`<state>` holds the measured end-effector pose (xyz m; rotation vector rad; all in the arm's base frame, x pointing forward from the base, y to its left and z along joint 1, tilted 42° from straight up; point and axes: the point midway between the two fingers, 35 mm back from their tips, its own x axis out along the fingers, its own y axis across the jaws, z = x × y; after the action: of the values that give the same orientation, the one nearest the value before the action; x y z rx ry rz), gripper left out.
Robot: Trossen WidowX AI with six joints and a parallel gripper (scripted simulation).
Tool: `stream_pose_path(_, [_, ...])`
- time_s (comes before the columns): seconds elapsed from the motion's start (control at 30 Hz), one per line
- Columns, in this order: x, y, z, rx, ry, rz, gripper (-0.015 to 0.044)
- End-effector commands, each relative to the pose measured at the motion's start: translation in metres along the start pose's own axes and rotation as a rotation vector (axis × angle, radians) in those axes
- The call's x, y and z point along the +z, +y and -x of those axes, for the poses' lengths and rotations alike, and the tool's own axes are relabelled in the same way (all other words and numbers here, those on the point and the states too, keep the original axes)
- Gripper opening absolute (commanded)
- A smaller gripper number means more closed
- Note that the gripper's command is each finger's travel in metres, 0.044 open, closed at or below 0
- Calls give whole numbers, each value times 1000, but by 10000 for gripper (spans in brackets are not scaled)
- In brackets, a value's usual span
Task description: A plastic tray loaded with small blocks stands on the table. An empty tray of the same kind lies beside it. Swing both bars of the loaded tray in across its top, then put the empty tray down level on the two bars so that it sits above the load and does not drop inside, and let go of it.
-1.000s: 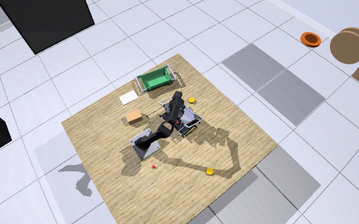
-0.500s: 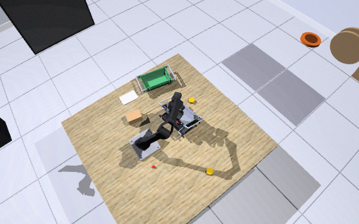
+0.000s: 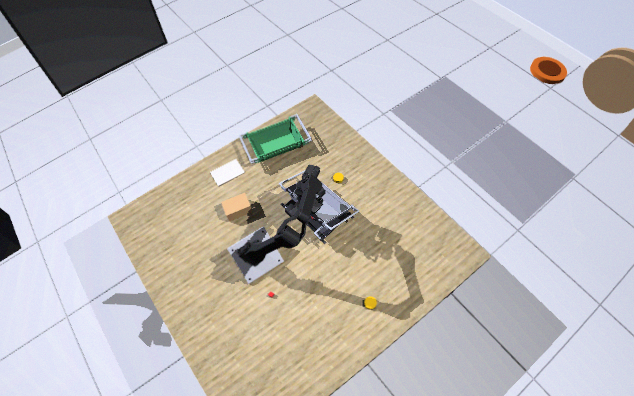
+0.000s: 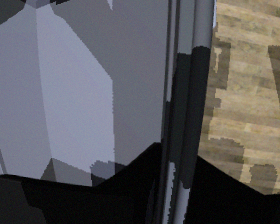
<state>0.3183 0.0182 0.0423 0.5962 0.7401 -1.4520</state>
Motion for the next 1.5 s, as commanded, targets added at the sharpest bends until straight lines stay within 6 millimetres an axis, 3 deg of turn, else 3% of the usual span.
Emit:
stream_pose_path(0.0, [1, -3, -5, -13, -2, 5, 0])
stream_pose_path(1.47, [1, -10, -18, -13, -2, 5, 0])
